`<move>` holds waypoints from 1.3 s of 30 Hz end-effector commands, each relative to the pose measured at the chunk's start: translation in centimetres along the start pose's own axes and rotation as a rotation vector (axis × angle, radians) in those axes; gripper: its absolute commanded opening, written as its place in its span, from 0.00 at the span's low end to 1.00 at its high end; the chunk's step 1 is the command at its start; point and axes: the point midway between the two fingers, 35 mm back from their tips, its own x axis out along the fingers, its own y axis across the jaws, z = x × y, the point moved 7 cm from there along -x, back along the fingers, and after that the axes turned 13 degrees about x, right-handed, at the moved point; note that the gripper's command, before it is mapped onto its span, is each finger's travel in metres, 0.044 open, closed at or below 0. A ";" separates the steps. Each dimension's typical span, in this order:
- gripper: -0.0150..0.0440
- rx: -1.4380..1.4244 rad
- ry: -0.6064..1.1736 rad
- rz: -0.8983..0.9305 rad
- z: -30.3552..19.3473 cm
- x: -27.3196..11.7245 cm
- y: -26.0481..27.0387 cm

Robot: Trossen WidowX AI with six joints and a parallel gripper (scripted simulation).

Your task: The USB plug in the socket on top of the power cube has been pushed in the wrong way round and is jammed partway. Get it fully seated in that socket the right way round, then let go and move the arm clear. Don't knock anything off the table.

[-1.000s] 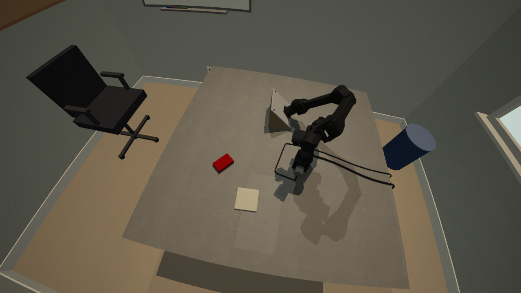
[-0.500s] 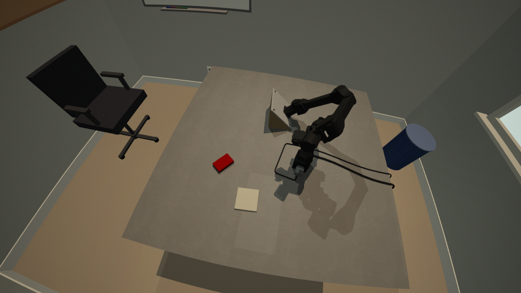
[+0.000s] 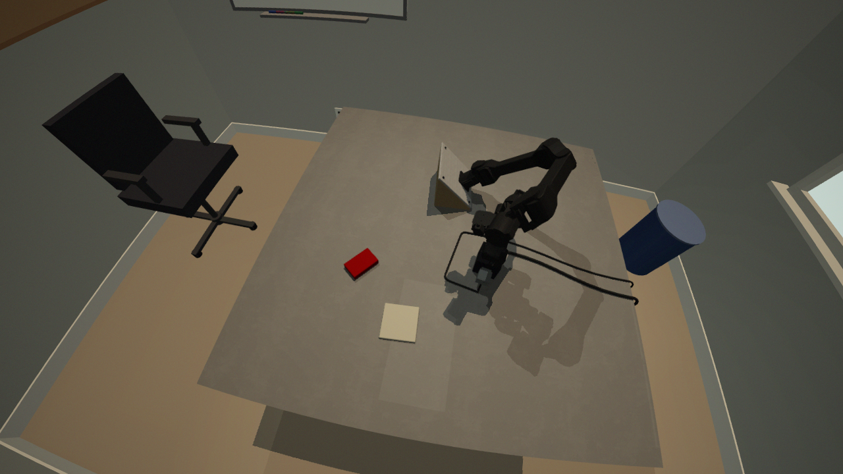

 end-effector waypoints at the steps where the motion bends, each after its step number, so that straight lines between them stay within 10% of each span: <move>1: 0.25 0.003 0.003 0.001 0.0 0.1 0.0; 39: 0.25 0.003 0.003 0.001 0.0 0.5 0.0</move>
